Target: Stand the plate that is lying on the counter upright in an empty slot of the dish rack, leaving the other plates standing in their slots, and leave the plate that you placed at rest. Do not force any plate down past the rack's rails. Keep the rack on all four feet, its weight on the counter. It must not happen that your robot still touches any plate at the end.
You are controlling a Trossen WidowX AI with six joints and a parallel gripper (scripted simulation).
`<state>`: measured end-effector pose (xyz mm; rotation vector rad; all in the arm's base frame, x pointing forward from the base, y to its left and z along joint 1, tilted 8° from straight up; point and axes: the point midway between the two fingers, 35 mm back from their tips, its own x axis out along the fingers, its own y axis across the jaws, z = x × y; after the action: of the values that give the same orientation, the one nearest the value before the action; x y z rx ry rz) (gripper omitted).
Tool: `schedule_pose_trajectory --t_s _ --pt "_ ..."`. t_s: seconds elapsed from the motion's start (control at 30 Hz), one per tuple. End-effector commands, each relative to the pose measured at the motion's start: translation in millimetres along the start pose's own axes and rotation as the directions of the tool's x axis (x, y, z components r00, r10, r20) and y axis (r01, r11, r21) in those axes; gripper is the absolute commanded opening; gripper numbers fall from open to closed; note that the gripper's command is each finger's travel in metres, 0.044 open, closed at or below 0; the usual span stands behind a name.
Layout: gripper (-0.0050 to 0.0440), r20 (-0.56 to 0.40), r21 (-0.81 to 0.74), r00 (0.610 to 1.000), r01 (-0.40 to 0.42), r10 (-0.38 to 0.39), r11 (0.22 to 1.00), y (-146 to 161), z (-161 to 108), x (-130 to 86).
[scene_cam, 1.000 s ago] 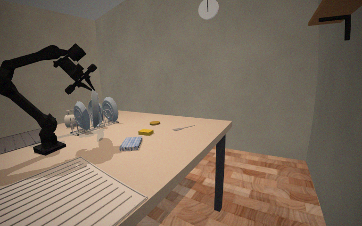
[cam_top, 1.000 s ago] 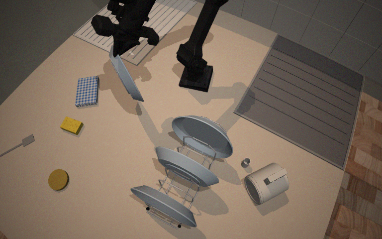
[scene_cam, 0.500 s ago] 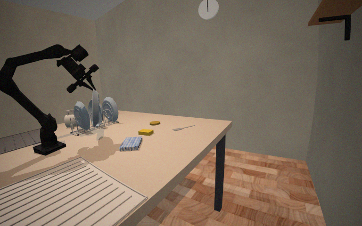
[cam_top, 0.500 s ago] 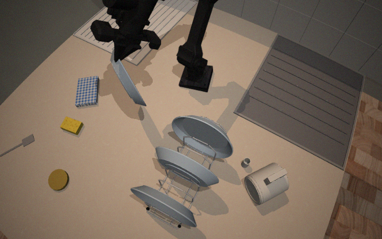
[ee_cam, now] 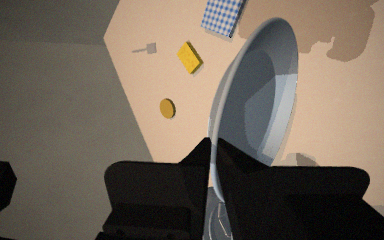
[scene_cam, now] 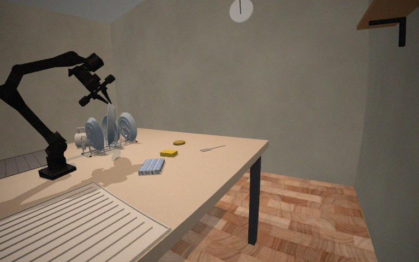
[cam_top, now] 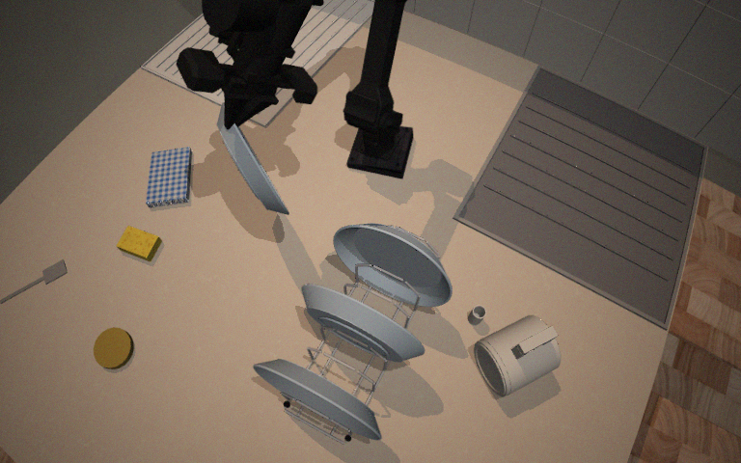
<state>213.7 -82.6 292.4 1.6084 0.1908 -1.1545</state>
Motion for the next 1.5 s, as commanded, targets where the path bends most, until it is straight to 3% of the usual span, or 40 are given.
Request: schedule_pose_trajectory --t_s 0.0,1.47 --pt "0.0000 0.002 0.010 1.000 -0.025 0.025 1.000 7 -5 -6" --pt "0.0000 0.017 -0.016 0.996 -0.084 0.085 0.996 9 -80 -23"
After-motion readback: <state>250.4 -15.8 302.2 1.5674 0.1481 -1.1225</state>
